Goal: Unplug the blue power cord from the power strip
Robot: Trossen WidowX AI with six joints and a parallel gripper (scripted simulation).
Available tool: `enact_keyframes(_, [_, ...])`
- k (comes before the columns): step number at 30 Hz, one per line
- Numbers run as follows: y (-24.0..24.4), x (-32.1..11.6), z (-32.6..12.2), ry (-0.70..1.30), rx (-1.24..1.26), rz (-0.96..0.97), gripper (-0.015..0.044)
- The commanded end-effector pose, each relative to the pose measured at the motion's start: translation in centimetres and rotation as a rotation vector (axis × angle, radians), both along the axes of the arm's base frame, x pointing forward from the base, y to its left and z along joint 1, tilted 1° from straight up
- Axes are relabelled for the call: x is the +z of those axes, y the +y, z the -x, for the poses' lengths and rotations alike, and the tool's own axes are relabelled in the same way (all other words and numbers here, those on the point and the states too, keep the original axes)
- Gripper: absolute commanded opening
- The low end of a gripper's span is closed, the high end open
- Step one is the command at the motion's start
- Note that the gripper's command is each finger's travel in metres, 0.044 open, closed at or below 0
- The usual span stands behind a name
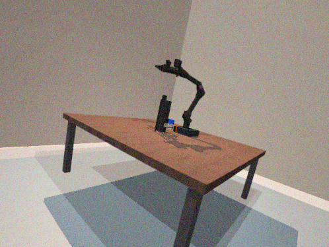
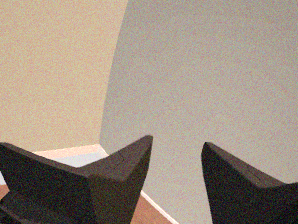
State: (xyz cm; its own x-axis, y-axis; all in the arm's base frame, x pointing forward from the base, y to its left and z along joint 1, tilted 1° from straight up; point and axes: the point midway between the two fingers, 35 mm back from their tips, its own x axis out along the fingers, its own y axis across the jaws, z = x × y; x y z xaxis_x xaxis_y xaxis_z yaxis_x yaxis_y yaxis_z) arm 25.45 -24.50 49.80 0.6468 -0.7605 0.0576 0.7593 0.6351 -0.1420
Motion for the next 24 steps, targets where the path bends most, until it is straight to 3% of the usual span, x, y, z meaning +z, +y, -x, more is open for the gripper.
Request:
enact_keyframes(1, [1.5, -3.2, -2.9, 0.163, 0.092, 0.01, 0.016])
enact_keyframes(14, [9.9, -14.1, -10.0, 0.67, 0.468, 0.099, 0.016])
enact_keyframes(24, [18.7, -23.1, -11.4, 1.051, 0.833, 0.239, 0.016])
